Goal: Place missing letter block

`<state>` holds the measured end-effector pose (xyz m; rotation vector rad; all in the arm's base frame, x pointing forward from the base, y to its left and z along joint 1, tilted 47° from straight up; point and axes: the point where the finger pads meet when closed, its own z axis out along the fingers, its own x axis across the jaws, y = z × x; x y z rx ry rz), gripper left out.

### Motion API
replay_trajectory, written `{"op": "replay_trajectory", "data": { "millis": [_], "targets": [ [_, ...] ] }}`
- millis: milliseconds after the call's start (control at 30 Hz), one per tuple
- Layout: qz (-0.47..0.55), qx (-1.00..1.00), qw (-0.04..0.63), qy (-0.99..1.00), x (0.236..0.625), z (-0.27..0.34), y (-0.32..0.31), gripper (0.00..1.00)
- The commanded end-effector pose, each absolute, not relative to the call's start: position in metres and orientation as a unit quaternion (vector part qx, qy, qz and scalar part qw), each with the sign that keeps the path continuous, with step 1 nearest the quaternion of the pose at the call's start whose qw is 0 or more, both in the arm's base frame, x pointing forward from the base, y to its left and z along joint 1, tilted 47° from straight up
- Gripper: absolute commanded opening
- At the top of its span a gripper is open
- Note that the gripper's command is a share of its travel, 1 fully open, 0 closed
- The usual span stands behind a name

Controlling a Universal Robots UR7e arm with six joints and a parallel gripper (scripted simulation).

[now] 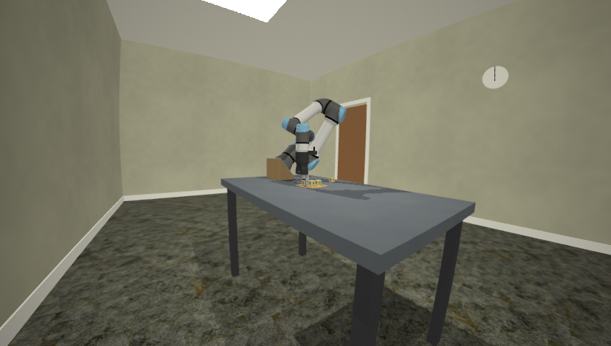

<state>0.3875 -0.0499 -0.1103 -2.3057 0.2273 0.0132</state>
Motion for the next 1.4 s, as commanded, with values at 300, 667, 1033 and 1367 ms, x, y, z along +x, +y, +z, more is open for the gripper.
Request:
{"op": "replay_trajectory", "data": {
  "millis": [300, 667, 1033, 1367],
  "targets": [
    [0.005, -0.912, 0.4, 0.09, 0.3879, -0.1117, -0.0488, 0.57],
    [0.005, -0.912, 0.4, 0.09, 0.388, -0.1128, -0.0476, 0.57],
    [0.005, -0.912, 0.4, 0.09, 0.388, -0.1129, -0.0476, 0.57],
    [0.005, -0.912, 0.4, 0.09, 0.388, -0.1129, -0.0476, 0.57]
  ]
}}
